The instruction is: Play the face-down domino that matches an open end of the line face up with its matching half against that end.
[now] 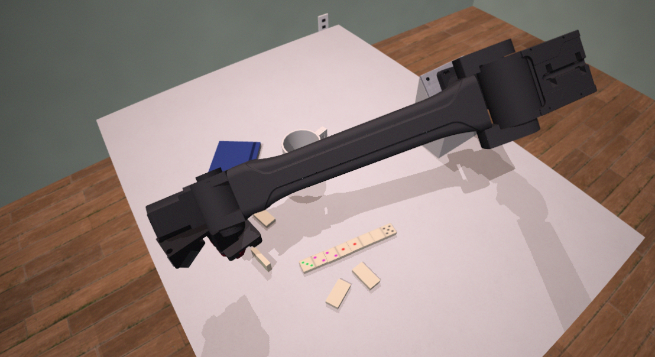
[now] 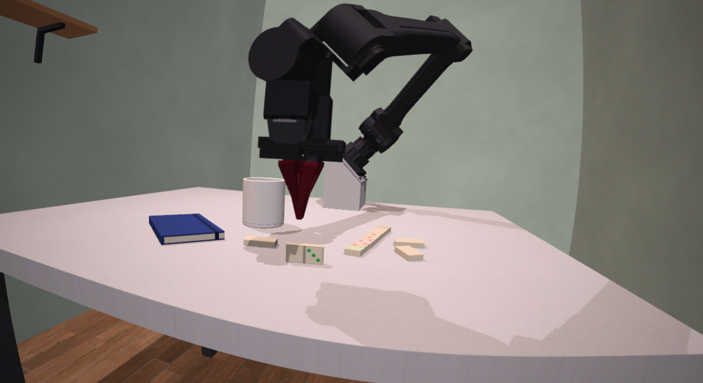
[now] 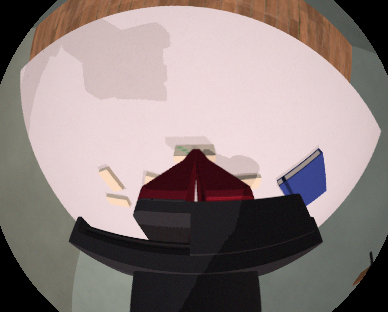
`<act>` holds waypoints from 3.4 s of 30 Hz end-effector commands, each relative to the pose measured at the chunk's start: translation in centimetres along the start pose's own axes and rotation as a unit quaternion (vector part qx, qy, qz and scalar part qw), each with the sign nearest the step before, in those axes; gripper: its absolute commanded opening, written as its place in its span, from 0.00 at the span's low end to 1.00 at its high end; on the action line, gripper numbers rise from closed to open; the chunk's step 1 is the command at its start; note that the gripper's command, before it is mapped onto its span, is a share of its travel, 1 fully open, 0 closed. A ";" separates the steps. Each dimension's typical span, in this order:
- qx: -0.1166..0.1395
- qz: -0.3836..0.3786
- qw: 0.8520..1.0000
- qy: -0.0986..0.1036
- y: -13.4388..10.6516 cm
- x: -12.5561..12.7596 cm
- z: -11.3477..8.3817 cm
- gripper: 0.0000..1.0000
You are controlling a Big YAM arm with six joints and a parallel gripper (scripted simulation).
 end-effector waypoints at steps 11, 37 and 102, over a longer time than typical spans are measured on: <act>-0.011 -0.009 1.000 0.000 1.1 0.6 2.3 0.00; -0.006 -0.002 1.000 0.001 0.4 0.2 4.7 0.00; -0.001 -0.001 1.000 0.002 -5.2 0.3 5.2 0.00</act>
Point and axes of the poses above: the point where the finger pads meet when closed, its own z axis out along the fingers, its own x axis across the jaws, y = z × x, the point moved 9 cm from there along -z, back along the fingers, and after that the axes turned 1 degree about -z, right-handed, at the moved point
